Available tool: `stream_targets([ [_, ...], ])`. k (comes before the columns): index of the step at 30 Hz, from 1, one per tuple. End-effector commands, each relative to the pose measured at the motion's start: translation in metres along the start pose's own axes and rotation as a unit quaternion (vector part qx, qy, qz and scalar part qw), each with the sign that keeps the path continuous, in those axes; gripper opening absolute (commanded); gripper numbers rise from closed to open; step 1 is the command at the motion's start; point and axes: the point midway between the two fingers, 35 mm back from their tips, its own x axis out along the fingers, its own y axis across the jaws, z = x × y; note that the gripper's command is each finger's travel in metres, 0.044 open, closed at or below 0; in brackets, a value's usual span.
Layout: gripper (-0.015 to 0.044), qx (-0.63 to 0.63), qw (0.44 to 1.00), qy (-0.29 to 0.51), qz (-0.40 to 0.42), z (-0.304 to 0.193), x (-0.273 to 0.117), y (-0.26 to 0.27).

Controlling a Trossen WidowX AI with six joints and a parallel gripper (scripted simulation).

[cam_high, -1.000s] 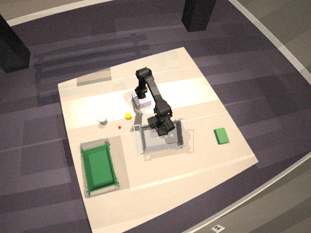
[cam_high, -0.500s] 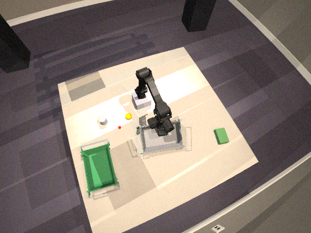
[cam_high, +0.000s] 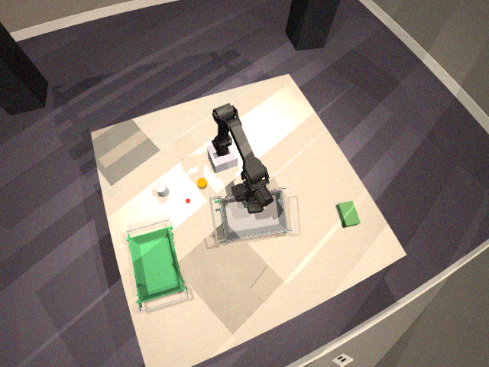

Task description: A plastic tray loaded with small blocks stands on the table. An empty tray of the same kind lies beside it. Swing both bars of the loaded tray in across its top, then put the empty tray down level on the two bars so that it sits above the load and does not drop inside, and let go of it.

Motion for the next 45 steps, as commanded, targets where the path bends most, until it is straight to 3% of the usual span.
stream_targets([
  [1, 0.0, 0.001, 1.0, 0.001, -0.002, 0.0, 0.005, -0.005],
  [45, 0.0, 0.001, 1.0, 0.001, -0.002, 0.0, 0.029, -0.017],
])
